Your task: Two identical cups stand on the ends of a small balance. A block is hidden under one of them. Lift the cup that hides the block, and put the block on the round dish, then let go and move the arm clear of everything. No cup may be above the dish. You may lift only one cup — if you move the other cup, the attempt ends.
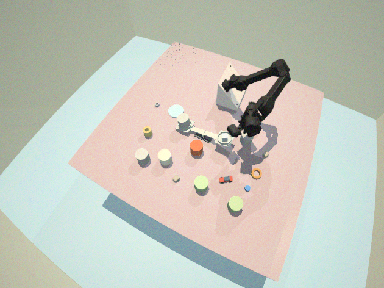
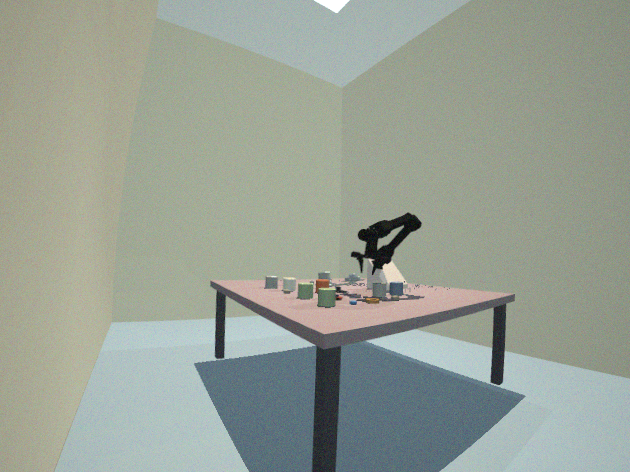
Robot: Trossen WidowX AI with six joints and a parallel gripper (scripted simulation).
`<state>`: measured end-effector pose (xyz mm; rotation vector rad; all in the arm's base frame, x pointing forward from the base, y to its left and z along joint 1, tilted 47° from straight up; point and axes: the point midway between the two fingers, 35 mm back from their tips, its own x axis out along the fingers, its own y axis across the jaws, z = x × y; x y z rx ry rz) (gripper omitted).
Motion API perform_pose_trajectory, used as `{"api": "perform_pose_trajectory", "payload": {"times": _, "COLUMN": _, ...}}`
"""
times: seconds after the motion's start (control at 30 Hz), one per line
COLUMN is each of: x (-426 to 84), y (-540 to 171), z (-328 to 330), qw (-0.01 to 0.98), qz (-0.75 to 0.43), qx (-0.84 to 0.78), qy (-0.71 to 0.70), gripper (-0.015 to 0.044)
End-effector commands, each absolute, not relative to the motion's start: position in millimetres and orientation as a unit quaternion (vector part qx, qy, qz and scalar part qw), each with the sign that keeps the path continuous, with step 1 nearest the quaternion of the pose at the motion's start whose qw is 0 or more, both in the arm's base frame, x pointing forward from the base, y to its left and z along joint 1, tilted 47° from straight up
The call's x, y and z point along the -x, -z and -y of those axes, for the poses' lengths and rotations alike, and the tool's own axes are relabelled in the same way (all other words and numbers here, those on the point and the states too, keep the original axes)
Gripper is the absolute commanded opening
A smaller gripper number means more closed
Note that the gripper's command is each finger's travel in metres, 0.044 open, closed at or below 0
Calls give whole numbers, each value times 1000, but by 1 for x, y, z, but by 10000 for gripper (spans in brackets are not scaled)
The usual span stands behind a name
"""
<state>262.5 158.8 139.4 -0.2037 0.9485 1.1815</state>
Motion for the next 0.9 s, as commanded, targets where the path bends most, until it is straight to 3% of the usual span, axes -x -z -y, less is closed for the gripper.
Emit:
{"api": "perform_pose_trajectory", "payload": {"times": 0.0, "x": -271, "y": -136, "z": -150, "qw": 730, "qz": -467, "qx": 52, "qy": -497, "gripper": 260}}
{"api": "perform_pose_trajectory", "payload": {"times": 0.43, "x": -290, "y": -124, "z": -130, "qw": 744, "qz": -538, "qx": -68, "qy": -392, "gripper": 260}}
{"api": "perform_pose_trajectory", "payload": {"times": 0.87, "x": -294, "y": -117, "z": -120, "qw": 692, "qz": -626, "qx": -223, "qy": -280, "gripper": 260}}
